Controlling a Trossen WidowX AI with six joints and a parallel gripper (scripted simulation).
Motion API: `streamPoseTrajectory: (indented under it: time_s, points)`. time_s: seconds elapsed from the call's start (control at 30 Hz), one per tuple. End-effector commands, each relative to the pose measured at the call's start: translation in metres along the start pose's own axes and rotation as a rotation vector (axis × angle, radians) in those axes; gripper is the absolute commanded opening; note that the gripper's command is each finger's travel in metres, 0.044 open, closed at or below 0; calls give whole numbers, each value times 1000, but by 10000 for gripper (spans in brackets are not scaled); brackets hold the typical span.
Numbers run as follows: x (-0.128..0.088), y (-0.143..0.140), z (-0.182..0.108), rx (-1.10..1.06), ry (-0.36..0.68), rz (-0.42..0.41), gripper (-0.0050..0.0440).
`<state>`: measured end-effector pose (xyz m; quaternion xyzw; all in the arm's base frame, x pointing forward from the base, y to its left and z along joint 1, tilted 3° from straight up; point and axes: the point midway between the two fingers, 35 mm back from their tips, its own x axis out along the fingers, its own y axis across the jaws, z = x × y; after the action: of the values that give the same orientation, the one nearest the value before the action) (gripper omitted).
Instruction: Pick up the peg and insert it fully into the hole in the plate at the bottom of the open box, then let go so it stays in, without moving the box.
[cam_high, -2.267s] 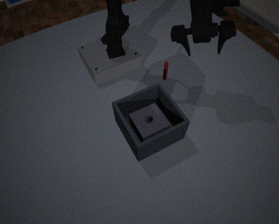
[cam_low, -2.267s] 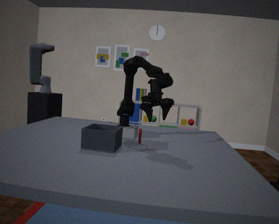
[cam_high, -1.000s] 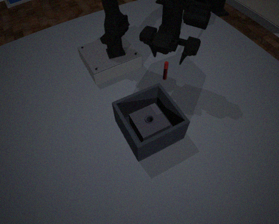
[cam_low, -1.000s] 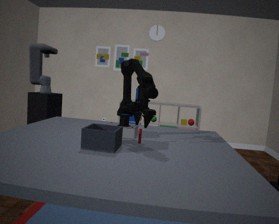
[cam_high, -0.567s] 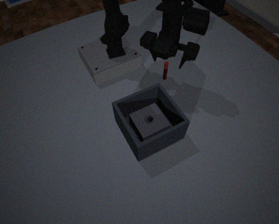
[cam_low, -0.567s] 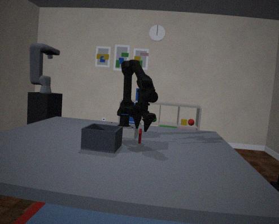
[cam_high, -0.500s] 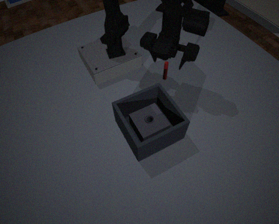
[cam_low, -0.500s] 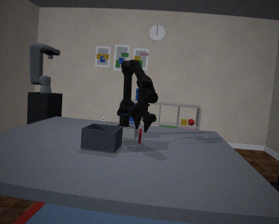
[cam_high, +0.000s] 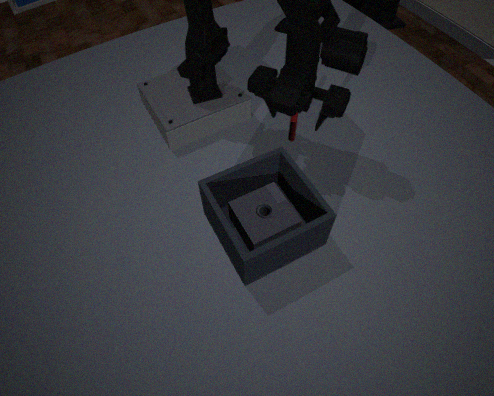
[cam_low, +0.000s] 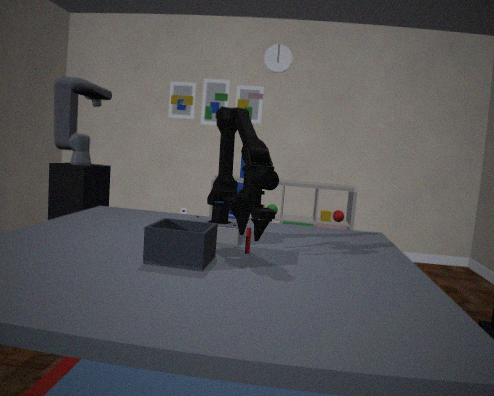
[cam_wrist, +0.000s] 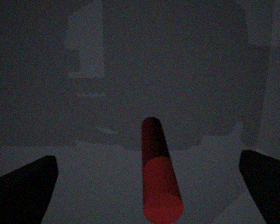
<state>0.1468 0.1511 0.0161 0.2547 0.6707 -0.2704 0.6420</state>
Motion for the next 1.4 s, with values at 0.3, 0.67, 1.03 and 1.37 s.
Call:
streamPoseTrajectory:
  time_s: [0.3, 0.67, 1.03, 1.37]
  points:
    - [9, -3, -1, 3, 4, -14, 296]
    - [9, -3, -1, 3, 4, -14, 128]
    - [9, -3, -1, 3, 4, -14, 55]
    - [4, -2, -1, 3, 4, -14, 0]
